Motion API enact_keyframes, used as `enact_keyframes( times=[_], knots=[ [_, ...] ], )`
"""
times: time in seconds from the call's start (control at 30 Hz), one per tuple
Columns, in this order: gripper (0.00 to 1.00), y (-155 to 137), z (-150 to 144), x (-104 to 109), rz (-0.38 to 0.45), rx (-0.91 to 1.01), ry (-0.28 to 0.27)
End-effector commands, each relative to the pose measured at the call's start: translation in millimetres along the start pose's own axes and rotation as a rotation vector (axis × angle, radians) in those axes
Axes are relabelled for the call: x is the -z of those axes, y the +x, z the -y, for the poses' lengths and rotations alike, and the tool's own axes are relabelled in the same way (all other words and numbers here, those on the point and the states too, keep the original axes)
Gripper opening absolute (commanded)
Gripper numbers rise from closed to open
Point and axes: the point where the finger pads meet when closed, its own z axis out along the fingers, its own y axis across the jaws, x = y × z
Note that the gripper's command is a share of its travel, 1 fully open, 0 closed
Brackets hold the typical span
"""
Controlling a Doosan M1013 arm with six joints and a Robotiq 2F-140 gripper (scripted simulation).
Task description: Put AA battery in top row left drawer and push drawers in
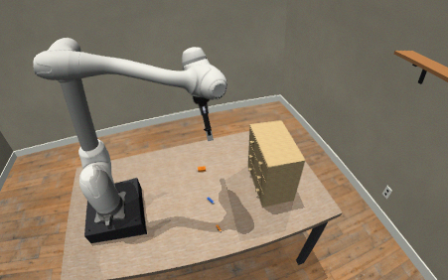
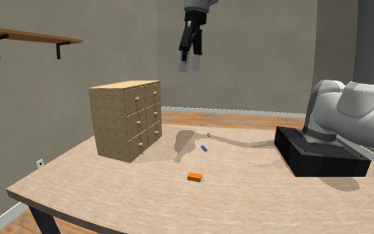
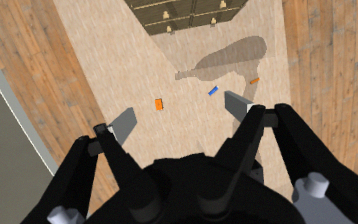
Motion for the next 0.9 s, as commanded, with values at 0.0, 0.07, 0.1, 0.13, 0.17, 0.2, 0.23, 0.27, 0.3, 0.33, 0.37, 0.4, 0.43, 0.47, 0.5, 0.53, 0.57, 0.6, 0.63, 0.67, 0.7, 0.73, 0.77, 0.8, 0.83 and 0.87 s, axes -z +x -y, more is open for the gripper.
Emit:
enact_keyframes(
  times=[0.0,0.07,0.1,0.13,0.17,0.2,0.23,0.27,0.3,0.33,0.37,0.4,0.43,0.47,0.5,0.53,0.57,0.6,0.63,0.67,0.7,0.73,0.77,0.8,0.83,0.87],
  knots=[
    [1.0,3,0,-4,-0.048,0.0,0.0],
    [1.0,6,0,-8,-0.086,0.0,0.0],
    [1.0,8,0,-10,-0.107,-0.001,0.0],
    [1.0,9,0,-12,-0.129,-0.001,0.0],
    [1.0,11,0,-14,-0.151,-0.001,0.0],
    [1.0,13,0,-16,-0.175,-0.001,0.0],
    [1.0,15,0,-18,-0.2,-0.001,0.0],
    [1.0,17,0,-20,-0.225,-0.001,0.0],
    [1.0,19,0,-23,-0.252,-0.001,-0.001],
    [1.0,21,0,-25,-0.279,-0.001,0.0],
    [1.0,23,0,-28,-0.307,-0.001,-0.001],
    [1.0,25,0,-30,-0.336,0.0,0.0],
    [1.0,27,0,-33,-0.366,-0.001,-0.001],
    [1.0,27,0,-33,-0.366,-0.001,-0.001],
    [1.0,27,0,-33,-0.366,-0.001,-0.001],
    [1.0,29,0,-36,-0.397,-0.001,-0.001],
    [1.0,32,0,-39,-0.428,-0.001,-0.001],
    [1.0,34,0,-42,-0.46,-0.001,-0.001],
    [1.0,37,0,-44,-0.492,-0.001,-0.001],
    [1.0,39,0,-47,-0.522,-0.001,-0.001],
    [1.0,41,0,-49,-0.548,-0.001,-0.002],
    [1.0,42,0,-51,-0.571,-0.001,-0.001],
    [1.0,44,0,-53,-0.591,-0.001,-0.002],
    [1.0,45,0,-55,-0.61,-0.001,-0.002],
    [1.0,47,0,-57,-0.627,-0.001,-0.001],
    [1.0,48,0,-58,-0.642,-0.001,-0.002]
  ],
)
